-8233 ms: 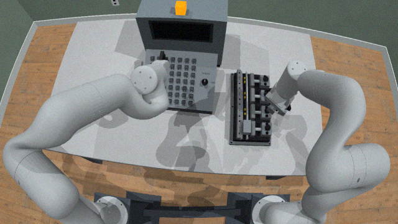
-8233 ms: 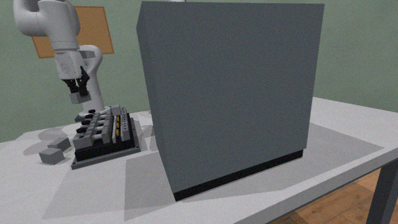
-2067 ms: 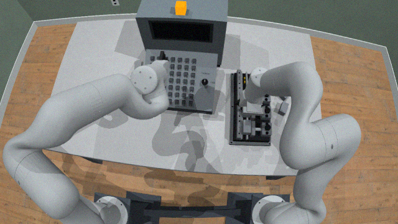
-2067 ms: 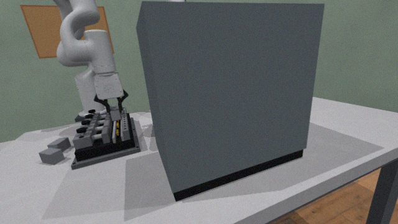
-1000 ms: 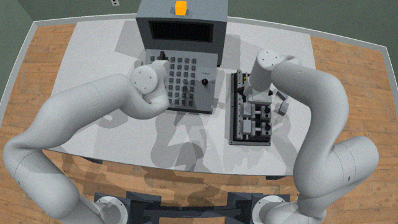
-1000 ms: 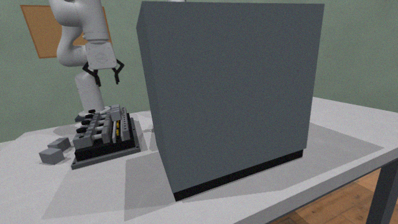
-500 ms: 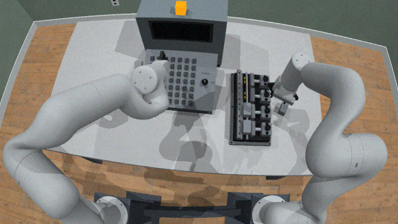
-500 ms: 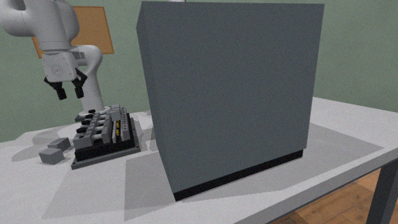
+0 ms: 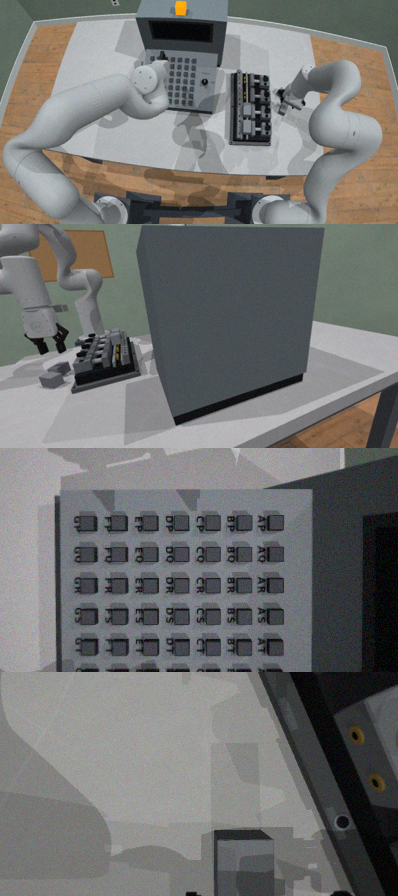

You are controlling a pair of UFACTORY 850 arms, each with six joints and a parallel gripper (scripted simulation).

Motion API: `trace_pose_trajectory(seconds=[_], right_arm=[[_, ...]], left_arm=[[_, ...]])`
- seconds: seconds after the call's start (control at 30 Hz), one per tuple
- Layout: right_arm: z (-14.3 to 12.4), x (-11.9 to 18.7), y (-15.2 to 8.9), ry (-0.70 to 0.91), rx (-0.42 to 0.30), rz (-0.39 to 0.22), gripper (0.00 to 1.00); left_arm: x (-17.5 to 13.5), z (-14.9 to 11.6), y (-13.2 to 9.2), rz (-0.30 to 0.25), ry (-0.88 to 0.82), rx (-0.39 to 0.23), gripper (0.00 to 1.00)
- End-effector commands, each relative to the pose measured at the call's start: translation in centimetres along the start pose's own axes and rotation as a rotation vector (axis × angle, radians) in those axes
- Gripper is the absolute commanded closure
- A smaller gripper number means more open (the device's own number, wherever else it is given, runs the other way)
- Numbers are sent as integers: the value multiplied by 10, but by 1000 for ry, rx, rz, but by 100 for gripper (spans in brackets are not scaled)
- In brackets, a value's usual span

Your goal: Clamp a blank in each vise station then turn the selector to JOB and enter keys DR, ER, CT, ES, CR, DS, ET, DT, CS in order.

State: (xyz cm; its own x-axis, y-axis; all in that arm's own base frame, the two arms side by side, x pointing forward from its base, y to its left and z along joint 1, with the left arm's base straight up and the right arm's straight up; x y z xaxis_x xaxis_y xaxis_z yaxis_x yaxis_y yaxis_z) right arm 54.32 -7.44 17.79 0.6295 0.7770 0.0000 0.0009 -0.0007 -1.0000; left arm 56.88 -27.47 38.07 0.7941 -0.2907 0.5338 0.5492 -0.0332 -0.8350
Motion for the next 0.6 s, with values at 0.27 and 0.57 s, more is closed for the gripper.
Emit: trace_pose_trajectory(seconds=[0.27, 0.57], right_arm=[[-2, 0, 17, 0, -1, -1, 31], [-2, 0, 38, 0, -1, -1, 31]], left_arm=[[1, 0, -1, -2, -1, 0, 0], [1, 0, -1, -2, -1, 0, 0]])
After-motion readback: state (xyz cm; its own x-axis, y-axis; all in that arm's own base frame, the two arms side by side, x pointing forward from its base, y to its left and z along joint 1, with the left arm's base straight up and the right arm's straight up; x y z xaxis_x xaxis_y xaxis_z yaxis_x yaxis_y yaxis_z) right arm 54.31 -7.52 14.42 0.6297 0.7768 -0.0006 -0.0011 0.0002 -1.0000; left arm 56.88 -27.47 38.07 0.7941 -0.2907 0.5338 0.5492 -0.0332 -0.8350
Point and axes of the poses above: on each arm, the point where the finger pads meet when closed, its own y axis out along the fingers, its own x axis across the jaws, z = x × y, the point moved 7 cm from there along -y, back along the fingers, and after that the axes turned 14 degrees about y, right-handed, at the moved point
